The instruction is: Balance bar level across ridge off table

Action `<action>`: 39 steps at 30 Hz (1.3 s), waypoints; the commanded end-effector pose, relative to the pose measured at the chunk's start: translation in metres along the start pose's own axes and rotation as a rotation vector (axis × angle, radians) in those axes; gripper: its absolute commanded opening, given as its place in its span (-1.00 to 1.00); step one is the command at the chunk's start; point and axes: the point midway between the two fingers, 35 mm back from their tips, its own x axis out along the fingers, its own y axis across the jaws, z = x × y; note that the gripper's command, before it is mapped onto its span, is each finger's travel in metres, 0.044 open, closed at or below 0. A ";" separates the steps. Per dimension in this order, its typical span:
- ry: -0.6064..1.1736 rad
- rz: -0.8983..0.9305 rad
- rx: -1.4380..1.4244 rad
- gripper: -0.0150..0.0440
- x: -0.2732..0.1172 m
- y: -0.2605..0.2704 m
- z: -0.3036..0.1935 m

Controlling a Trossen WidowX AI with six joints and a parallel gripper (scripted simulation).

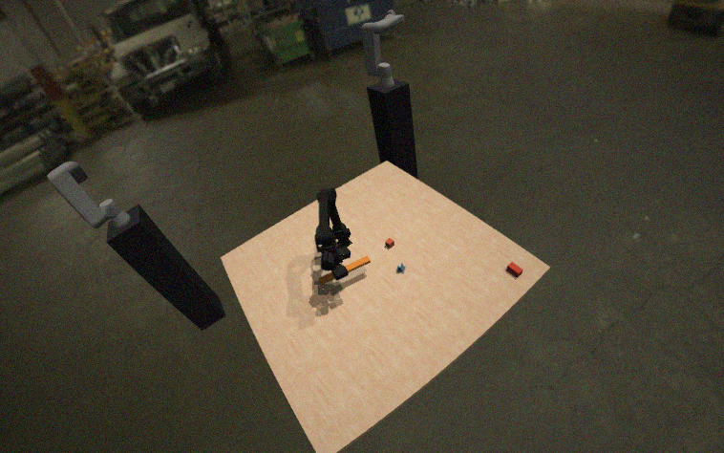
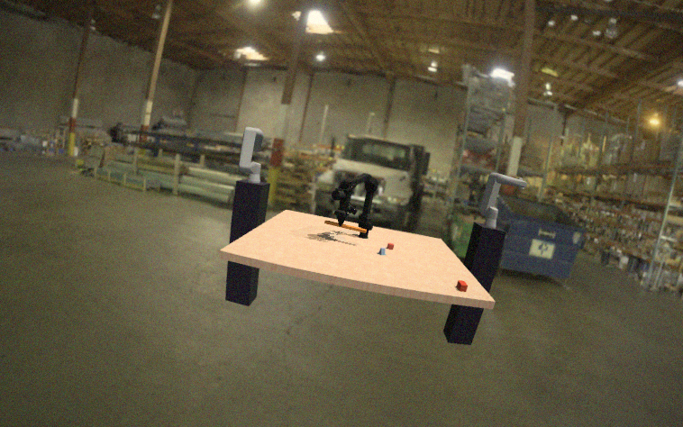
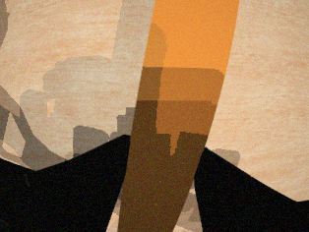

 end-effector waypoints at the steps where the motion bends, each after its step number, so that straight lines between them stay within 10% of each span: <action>1: 0.000 -0.003 0.041 -0.49 -0.002 -0.009 0.009; 39: -0.013 -0.005 0.433 -0.49 -0.006 -0.064 0.126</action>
